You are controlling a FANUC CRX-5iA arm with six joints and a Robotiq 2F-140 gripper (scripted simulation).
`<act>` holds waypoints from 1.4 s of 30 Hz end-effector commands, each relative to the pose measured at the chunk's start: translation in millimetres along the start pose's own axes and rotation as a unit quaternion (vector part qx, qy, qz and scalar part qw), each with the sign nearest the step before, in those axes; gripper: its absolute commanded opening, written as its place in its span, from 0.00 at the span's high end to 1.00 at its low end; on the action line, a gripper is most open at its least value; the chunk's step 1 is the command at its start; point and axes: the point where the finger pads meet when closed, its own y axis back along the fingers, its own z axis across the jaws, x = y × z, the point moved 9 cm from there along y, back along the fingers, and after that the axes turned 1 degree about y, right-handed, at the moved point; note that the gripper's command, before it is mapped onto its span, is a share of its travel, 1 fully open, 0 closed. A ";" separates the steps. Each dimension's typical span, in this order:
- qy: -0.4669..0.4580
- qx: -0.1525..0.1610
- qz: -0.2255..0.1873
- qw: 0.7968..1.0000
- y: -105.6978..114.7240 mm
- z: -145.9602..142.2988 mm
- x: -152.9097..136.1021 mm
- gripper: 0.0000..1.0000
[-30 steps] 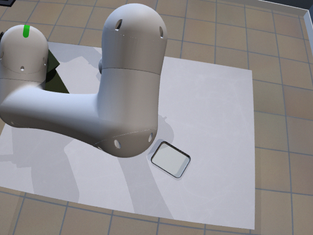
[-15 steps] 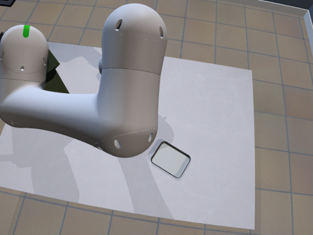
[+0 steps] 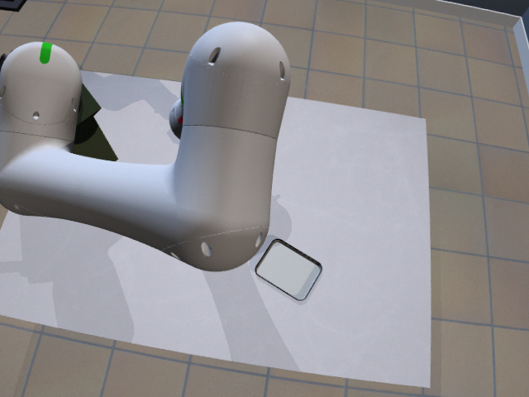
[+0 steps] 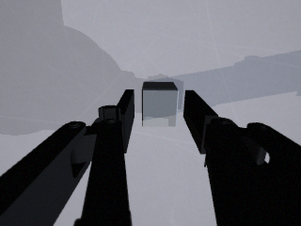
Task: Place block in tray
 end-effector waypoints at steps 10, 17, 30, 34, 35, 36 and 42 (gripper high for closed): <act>0.000 0.000 -0.001 1.000 -15.4 -0.1 -0.4 0.61; 0.000 0.000 -0.001 1.000 -15.4 -0.1 -0.4 0.61; 0.000 0.000 -0.001 1.000 -15.4 -0.1 -0.4 0.90; 0.000 0.000 -0.001 1.000 -15.4 -0.1 -0.4 0.90; 0.000 0.000 -0.001 1.000 -15.4 -0.1 -0.4 0.90; 0.000 0.000 -0.001 1.000 -15.4 -0.1 -0.4 0.90; 0.000 0.000 -0.001 1.000 -15.4 -0.1 -0.4 0.90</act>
